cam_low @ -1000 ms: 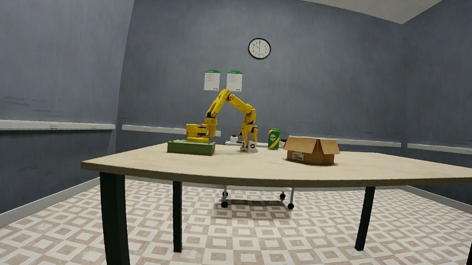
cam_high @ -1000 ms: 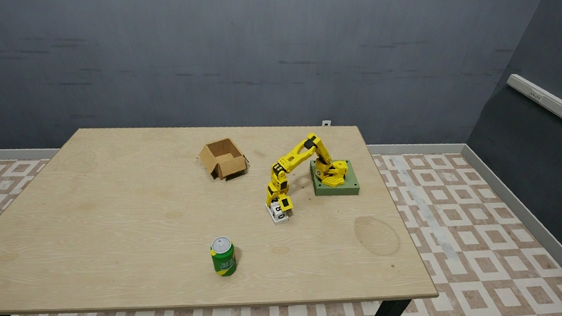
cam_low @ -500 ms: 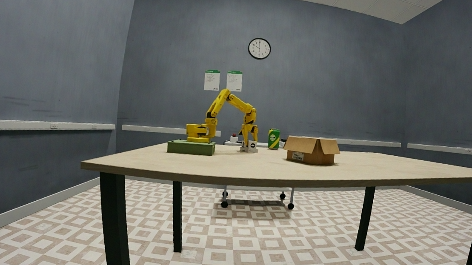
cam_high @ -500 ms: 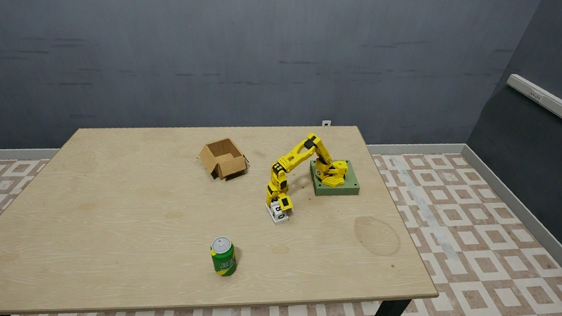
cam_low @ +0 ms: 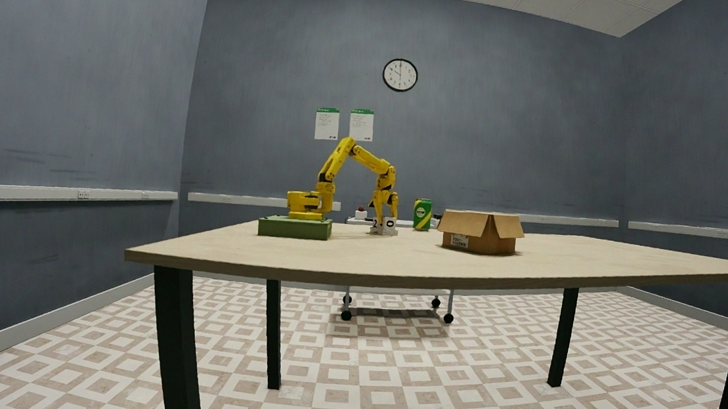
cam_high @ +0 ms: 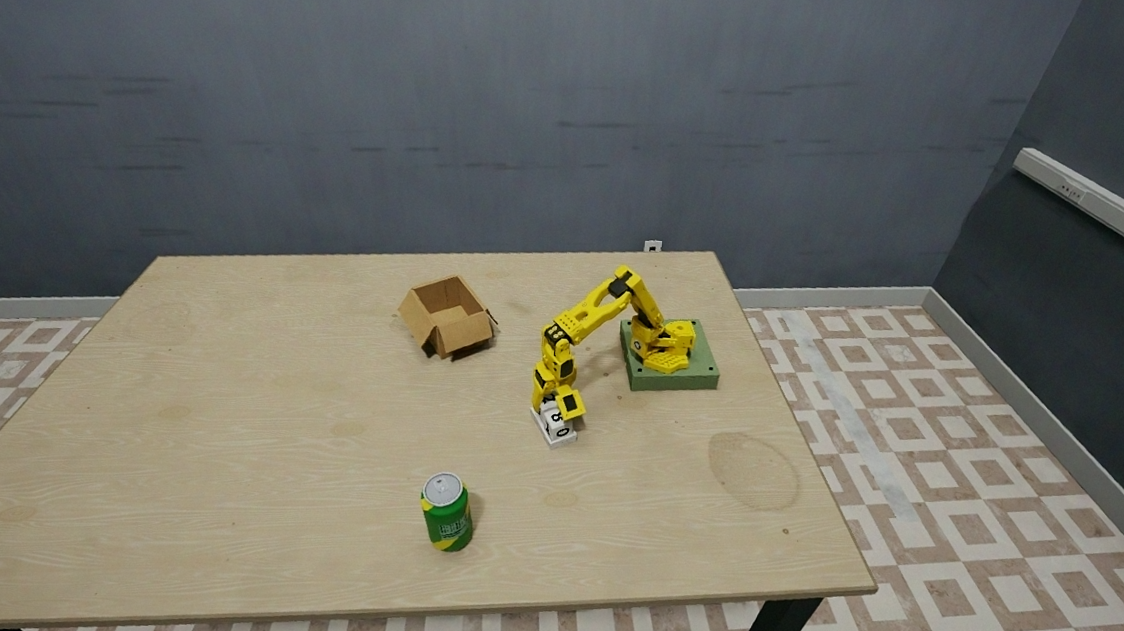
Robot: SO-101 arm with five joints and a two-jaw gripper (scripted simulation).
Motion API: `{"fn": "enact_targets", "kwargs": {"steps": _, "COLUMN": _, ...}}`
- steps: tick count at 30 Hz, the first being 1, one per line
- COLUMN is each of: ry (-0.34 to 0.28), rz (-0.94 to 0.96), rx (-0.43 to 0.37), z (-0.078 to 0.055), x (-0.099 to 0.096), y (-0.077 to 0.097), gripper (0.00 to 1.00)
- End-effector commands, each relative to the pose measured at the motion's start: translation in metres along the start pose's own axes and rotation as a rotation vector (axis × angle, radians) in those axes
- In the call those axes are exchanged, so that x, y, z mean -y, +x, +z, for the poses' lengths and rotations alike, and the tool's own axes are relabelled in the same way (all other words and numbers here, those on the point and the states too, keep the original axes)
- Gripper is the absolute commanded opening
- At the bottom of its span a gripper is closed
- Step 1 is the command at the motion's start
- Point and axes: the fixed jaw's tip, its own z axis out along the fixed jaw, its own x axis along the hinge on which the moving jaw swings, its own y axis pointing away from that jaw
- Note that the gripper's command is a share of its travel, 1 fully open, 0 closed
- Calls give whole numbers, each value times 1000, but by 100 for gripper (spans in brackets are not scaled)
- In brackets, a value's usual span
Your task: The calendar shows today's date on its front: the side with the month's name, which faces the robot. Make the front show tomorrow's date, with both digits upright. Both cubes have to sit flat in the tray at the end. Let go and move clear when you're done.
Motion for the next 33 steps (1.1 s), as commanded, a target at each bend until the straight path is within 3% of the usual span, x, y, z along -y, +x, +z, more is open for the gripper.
{"fn": "enact_targets", "kwargs": {"steps": 1, "ry": -1, "rz": 12, "rx": 1, "z": -1, "x": 1, "y": 2, "gripper": 0}}
{"fn": "enact_targets", "kwargs": {"steps": 33, "ry": -1, "rz": 12, "rx": 1, "z": -7, "x": 2, "y": 2, "gripper": 0}}
